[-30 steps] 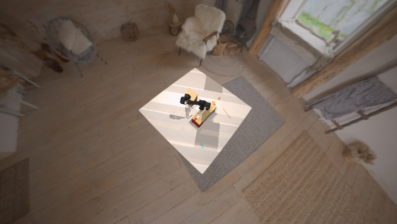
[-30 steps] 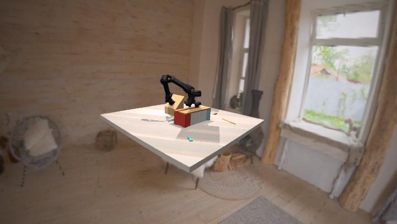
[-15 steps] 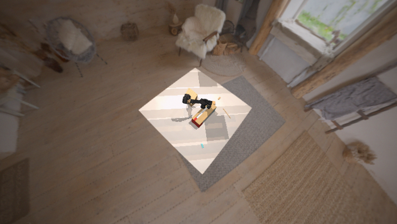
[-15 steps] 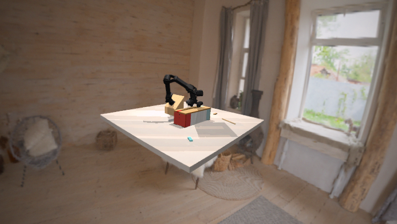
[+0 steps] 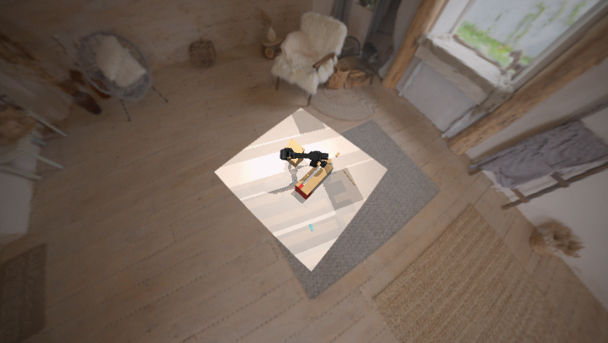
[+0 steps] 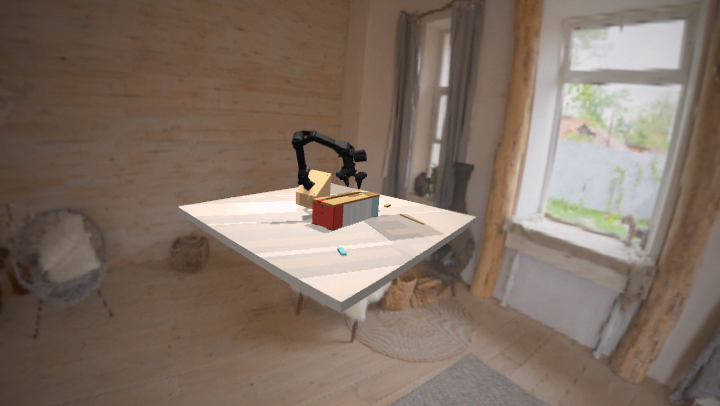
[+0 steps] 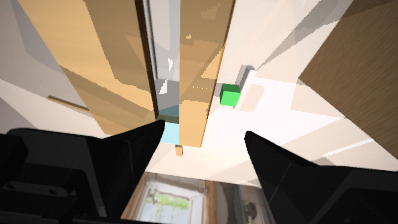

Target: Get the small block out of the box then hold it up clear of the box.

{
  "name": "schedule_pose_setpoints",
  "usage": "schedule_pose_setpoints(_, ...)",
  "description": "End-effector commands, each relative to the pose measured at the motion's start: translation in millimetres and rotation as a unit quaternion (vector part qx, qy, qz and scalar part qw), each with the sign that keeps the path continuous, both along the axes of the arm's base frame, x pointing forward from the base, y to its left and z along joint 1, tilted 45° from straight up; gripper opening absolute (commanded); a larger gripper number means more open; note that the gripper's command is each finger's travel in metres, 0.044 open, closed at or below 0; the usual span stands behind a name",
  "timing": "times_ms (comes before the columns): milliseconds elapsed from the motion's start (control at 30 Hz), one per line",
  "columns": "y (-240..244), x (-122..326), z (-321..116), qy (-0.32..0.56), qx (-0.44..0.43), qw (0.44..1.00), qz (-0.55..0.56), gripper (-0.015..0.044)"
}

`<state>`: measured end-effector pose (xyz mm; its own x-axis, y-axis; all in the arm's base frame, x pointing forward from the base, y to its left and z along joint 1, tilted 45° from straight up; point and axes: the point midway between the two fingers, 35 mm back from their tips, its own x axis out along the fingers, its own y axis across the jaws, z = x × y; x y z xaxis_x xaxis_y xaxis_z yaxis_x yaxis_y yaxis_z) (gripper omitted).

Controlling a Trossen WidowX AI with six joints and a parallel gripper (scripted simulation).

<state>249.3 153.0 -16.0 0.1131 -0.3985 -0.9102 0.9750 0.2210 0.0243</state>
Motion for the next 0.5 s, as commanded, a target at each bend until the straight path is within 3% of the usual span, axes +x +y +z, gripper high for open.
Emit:
schedule_pose_setpoints(0,7.3,2.3,4.0,-0.011,0.015,1.0,0.023,0.0348)
schedule_pose_setpoints(100,14.8,0.1,5.4,0.023,-0.004,0.988,0.153,0.0285)
schedule_pose_setpoints(233,17.0,-5.6,1.3,0.094,-0.054,0.938,0.329,0.0285)
schedule_pose_setpoints(467,20.9,-16.0,-5.7,0.229,-0.143,0.745,0.61,0.0285)
